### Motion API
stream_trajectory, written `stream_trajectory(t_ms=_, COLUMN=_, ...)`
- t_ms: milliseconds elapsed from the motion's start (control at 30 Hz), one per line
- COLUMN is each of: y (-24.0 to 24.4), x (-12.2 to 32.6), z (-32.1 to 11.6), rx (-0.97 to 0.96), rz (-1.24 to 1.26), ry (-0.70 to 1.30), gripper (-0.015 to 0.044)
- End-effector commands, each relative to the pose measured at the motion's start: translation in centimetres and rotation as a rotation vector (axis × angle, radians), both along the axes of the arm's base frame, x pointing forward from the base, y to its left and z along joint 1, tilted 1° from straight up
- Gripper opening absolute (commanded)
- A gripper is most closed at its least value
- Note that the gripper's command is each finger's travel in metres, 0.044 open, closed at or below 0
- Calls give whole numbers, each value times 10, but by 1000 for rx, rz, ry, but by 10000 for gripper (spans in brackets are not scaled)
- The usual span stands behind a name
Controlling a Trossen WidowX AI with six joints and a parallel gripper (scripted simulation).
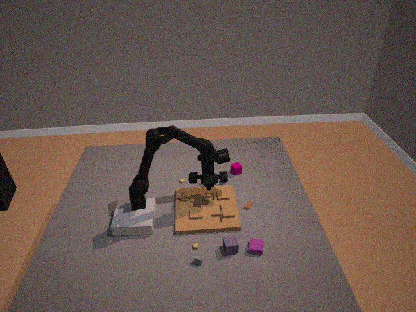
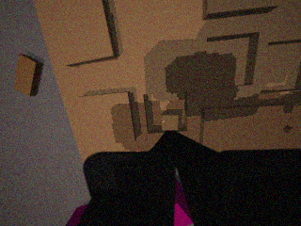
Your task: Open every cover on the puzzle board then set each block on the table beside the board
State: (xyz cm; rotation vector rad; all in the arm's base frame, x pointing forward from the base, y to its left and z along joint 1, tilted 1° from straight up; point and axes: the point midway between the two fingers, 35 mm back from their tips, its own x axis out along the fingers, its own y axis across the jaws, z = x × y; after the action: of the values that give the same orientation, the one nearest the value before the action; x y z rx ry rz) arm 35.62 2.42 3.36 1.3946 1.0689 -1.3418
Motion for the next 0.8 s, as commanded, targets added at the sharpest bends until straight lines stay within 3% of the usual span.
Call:
stream_trajectory(t_ms=0, y=-1, x=-4, z=-17, rx=-4, rz=-4, ry=17, gripper=0)
stream_trajectory(t_ms=767, y=0, x=-4, z=-30, rx=-4, rz=-4, ry=17, gripper=0)
